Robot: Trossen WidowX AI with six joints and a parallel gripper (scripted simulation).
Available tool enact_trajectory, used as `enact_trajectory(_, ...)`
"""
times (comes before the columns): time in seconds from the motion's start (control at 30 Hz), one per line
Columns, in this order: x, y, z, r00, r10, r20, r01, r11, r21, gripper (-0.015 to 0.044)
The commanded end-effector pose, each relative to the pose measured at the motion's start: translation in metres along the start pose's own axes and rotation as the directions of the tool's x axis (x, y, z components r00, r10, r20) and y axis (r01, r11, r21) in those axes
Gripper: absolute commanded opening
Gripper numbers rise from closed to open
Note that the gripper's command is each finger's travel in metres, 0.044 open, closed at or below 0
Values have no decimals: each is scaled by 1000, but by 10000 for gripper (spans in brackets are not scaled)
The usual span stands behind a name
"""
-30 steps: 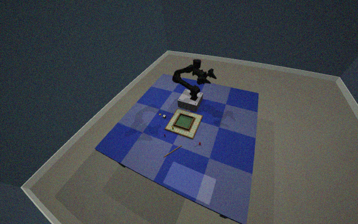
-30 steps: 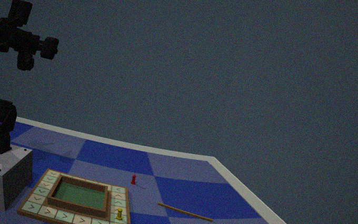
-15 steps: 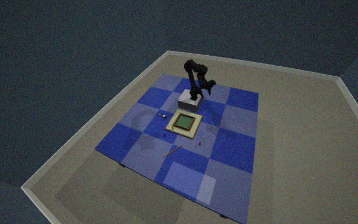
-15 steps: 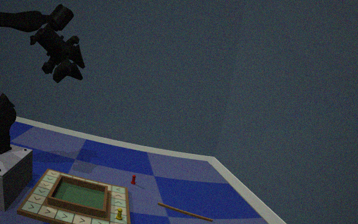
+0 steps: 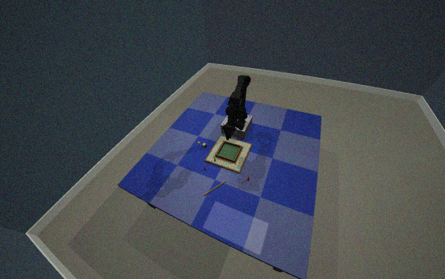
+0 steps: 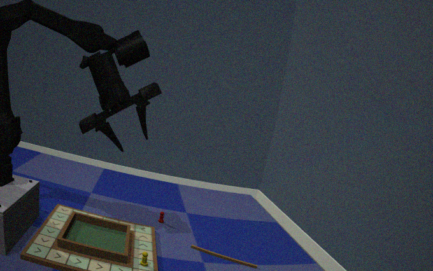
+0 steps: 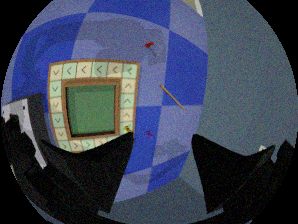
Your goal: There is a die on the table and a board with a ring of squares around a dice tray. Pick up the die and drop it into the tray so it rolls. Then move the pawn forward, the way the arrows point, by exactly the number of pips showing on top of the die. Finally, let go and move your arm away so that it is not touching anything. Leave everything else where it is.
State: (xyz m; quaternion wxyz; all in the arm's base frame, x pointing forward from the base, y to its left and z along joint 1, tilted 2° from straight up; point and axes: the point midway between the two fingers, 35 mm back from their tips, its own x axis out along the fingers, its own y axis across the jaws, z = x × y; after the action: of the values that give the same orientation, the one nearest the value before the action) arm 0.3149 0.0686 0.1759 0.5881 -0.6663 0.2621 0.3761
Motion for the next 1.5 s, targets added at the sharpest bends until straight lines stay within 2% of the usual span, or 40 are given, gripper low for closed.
enact_trajectory(0.0,38,12,-61,985,153,-79,-111,913,392,275)
enact_trajectory(0.13,65,35,-114,952,286,-106,-141,722,678,275)
enact_trajectory(0.27,87,71,-164,911,403,-87,-106,432,896,275)
enact_trajectory(0.43,107,127,-221,847,531,-28,11,35,999,275)
enact_trajectory(0.53,112,152,-241,819,574,6,74,-117,990,275)
enact_trajectory(0.63,117,154,-245,812,584,16,91,-153,984,275)
enact_trajectory(0.93,118,153,-245,812,583,16,91,-153,984,275)
enact_trajectory(1.47,141,170,-245,811,585,16,91,-153,984,275)
